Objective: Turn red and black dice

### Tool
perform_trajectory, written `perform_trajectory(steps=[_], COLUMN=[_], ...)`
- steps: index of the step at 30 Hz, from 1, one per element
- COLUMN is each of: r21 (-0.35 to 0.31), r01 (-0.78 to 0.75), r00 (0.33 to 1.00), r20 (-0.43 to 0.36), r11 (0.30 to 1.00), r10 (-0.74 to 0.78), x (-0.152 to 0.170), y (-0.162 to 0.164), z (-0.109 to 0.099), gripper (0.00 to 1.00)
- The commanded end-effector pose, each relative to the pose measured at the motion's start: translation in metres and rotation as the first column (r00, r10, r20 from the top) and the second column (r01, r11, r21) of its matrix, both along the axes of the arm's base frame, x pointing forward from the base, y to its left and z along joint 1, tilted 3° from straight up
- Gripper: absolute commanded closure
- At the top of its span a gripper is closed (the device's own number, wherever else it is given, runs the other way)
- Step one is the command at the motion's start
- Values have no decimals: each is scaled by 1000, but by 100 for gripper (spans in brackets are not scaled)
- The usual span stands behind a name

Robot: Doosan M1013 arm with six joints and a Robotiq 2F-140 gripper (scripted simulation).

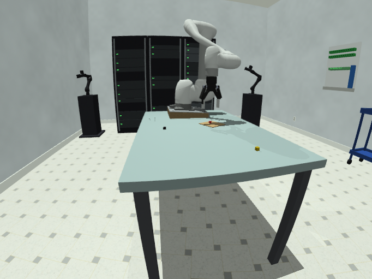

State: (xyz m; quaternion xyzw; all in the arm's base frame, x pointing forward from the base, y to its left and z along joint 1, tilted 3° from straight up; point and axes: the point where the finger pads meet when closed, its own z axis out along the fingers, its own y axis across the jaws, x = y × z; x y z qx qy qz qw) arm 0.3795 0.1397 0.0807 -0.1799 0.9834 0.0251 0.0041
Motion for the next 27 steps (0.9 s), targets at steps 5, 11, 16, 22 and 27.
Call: perform_trajectory(steps=[5, 11, 16, 22, 27], r21=[0, 0, 0, -2, -5], r01=[0, -8, -37, -199, -384], r00=[1000, 1000, 999, 980, 923], r20=[0, 0, 2, 10, 19], r11=[1000, 1000, 999, 980, 923], r10=[0, 8, 37, 199, 384], x=[0, 1, 3, 17, 32], y=[0, -1, -4, -21, -43], z=[0, 0, 0, -2, -4], gripper=[0, 0, 0, 0, 0])
